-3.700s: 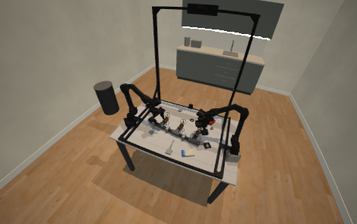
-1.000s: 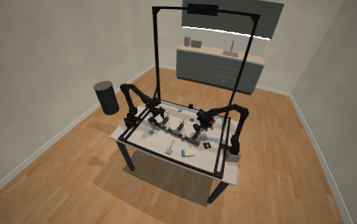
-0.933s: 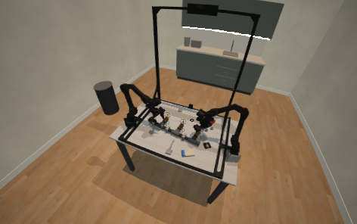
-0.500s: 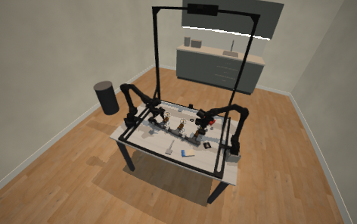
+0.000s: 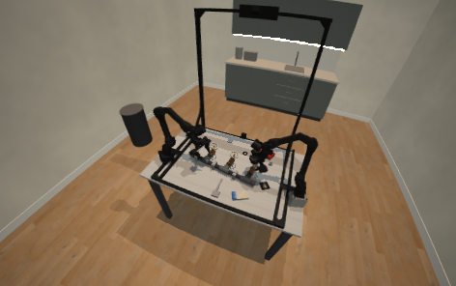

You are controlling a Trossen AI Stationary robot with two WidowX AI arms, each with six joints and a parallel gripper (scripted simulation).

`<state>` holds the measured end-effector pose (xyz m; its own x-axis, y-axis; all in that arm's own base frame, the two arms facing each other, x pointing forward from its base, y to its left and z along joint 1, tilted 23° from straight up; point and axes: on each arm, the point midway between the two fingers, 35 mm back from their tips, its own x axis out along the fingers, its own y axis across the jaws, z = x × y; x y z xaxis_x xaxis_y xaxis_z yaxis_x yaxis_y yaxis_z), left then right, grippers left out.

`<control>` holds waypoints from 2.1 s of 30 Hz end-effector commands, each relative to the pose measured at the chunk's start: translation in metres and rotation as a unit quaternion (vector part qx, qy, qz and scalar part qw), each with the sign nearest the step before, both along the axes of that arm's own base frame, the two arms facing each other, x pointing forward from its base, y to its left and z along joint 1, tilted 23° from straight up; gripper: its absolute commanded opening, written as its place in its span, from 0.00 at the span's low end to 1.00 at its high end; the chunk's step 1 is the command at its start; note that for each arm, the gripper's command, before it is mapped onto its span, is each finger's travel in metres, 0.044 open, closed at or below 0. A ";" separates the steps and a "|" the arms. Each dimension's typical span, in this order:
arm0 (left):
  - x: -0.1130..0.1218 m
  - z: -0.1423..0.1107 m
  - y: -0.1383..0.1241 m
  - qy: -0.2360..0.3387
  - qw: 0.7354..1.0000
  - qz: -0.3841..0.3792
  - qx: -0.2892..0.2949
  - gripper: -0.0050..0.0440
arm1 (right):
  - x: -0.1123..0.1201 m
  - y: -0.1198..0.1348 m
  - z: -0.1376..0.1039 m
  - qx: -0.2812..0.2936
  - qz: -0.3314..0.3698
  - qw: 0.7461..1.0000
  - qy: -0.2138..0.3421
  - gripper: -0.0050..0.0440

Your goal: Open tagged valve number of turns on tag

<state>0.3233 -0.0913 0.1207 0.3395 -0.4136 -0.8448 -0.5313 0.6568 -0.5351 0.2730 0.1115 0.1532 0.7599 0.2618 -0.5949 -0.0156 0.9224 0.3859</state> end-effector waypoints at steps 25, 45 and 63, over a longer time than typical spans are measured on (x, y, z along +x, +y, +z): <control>0.000 0.000 0.000 -0.082 0.980 -0.168 0.068 0.92 | 0.000 0.000 0.000 0.000 0.000 1.000 0.000 0.92; 0.000 0.000 0.000 -0.303 0.681 -0.619 0.249 0.92 | 0.000 0.000 0.000 0.000 0.000 1.000 0.000 0.92; 0.000 0.000 0.000 -0.304 0.677 -0.622 0.250 0.48 | 0.000 0.000 0.000 0.000 0.000 1.000 0.000 0.92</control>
<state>0.3234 -0.0912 0.1206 0.3398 -0.4129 -0.8450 0.8192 0.5713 0.0502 0.2730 0.1115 0.1532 0.7599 0.2618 -0.5950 -0.0156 0.9224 0.3859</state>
